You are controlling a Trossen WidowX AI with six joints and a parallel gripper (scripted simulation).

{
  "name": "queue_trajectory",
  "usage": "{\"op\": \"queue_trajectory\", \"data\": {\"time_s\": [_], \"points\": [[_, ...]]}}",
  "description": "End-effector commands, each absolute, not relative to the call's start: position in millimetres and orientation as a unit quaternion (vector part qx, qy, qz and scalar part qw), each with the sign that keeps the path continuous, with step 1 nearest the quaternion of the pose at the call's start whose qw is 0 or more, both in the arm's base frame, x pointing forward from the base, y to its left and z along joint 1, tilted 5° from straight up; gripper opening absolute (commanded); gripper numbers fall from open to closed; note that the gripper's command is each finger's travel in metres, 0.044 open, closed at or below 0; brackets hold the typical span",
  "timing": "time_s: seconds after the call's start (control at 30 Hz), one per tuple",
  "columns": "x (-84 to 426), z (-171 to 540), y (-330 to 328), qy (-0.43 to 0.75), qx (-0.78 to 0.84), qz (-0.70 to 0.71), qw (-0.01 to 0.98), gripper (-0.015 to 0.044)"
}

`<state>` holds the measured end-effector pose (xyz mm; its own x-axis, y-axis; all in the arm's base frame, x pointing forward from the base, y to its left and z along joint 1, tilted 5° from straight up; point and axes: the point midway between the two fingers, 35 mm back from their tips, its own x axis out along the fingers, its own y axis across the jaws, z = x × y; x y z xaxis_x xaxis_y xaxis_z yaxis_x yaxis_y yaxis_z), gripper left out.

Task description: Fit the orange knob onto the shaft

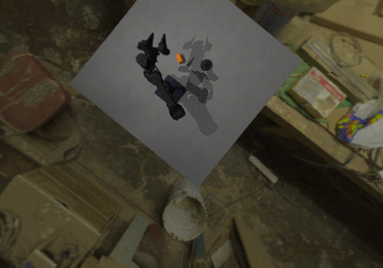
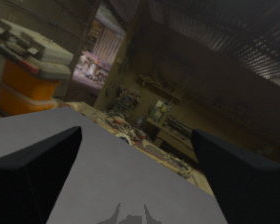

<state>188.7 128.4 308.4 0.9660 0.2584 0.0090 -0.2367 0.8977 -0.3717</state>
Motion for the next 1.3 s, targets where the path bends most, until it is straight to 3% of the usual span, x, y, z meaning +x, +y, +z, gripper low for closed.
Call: {"op": "queue_trajectory", "data": {"time_s": [0.0,0.43,0.83,1.27], "points": [[189.7,307.5,129.4,-0.026,-0.192,0.128,0.973,0.0426],[269.0,191.2,144.9,0.28,-0.447,0.217,0.821,0.044],[277.3,74.2,90.3,0.613,-0.335,0.349,0.624,0.044],[274.8,44.9,88.6,0.628,-0.319,0.356,0.614,0.044]]}}
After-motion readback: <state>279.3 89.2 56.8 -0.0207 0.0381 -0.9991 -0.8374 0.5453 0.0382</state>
